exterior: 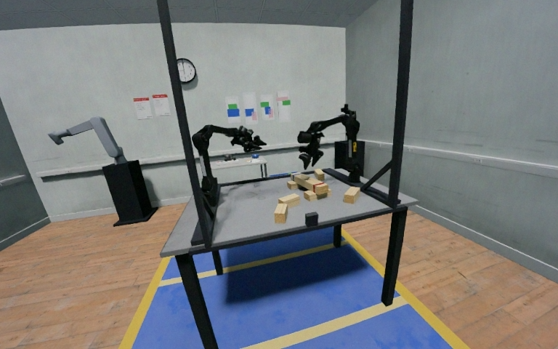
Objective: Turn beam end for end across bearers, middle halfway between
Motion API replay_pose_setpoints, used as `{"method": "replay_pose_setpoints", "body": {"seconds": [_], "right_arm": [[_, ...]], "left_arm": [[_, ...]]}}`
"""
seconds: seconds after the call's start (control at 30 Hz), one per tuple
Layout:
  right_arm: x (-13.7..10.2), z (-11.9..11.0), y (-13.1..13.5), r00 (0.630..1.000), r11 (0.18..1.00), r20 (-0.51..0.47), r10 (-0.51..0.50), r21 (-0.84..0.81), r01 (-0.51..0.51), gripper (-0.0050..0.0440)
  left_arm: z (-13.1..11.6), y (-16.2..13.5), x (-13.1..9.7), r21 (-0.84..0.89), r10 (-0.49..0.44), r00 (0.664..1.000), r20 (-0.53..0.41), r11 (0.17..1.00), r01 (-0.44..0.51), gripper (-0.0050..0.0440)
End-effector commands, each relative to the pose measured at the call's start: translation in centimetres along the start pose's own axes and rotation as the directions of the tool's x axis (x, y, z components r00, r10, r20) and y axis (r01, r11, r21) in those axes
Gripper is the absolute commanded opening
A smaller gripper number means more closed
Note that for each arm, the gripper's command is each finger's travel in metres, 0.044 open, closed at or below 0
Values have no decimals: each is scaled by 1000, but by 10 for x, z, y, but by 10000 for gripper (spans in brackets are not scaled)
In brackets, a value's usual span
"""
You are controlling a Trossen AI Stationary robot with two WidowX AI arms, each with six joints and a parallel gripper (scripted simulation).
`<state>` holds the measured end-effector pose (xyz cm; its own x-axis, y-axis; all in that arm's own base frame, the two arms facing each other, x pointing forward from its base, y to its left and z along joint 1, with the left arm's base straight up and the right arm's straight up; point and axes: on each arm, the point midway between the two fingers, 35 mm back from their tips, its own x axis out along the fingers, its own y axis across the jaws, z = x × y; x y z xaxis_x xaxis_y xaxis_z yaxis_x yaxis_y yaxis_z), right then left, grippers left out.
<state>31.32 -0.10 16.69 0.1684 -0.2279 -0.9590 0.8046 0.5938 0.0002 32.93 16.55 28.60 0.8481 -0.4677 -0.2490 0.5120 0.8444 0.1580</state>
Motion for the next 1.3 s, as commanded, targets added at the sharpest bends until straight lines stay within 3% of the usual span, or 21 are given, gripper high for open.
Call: {"method": "replay_pose_setpoints", "body": {"seconds": [0.0, 0.2, 0.27, 0.67, 1.27], "right_arm": [[-18, 7, -7, 996, 984, 17, 88, -159, -84, 400], [-35, 15, -15, 985, 903, 14, 171, -402, -151, 400], [-35, 15, -15, 985, 903, 14, 171, -402, -151, 400], [-62, 29, -27, 958, 644, -35, 286, -733, -219, 400], [-59, 27, -28, 960, 637, -44, 277, -739, -218, 400]], "left_arm": [[27, 7, 1, 75, -4, 1000, 29, 997, 2, 400], [46, 15, 6, 136, -9, 999, 36, 991, 4, 400], [46, 15, 6, 136, -9, 999, 36, 991, 4, 400], [70, 23, 16, 232, -11, 1000, 11, 973, 9, 400], [73, 21, 15, 236, -11, 1000, 9, 972, 9, 400]]}}
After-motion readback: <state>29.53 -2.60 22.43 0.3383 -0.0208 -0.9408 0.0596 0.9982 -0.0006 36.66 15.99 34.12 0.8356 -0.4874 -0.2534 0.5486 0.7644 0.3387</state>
